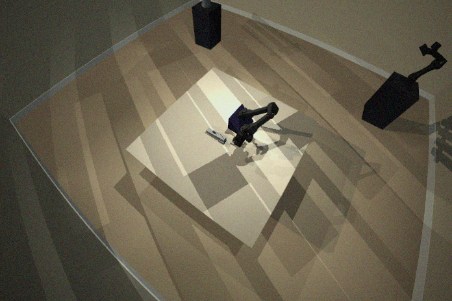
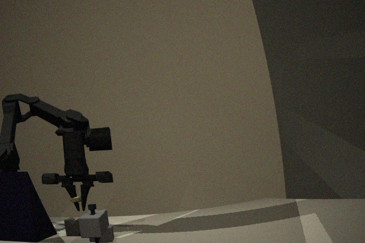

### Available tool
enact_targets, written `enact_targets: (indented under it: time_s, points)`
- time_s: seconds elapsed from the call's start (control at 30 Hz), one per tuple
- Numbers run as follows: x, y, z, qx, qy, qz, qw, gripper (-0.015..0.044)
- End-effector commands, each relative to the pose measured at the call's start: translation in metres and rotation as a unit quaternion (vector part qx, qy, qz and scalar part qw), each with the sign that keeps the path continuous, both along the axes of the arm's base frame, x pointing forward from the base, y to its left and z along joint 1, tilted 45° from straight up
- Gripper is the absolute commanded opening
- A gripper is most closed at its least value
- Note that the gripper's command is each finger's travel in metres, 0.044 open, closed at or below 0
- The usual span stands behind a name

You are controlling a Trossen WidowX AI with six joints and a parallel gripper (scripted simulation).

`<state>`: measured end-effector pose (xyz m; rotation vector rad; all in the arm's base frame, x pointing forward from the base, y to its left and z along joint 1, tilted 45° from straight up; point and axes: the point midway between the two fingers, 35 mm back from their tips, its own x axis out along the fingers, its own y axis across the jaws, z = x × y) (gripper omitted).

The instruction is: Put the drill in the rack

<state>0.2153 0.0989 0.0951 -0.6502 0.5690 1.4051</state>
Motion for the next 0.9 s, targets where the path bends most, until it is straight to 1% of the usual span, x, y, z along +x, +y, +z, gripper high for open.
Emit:
enact_targets:
  time_s: [0.0,0.17,0.87]
  points:
    - [-0.007,0.002,0.000,0.000,0.003,-0.001,1.000,0.0000]
    - [-0.015,0.003,0.000,0.000,0.003,-0.001,1.000,0.0000]
    - [-0.011,0.023,-0.019,0.001,0.003,-0.001,1.000,0.0000]
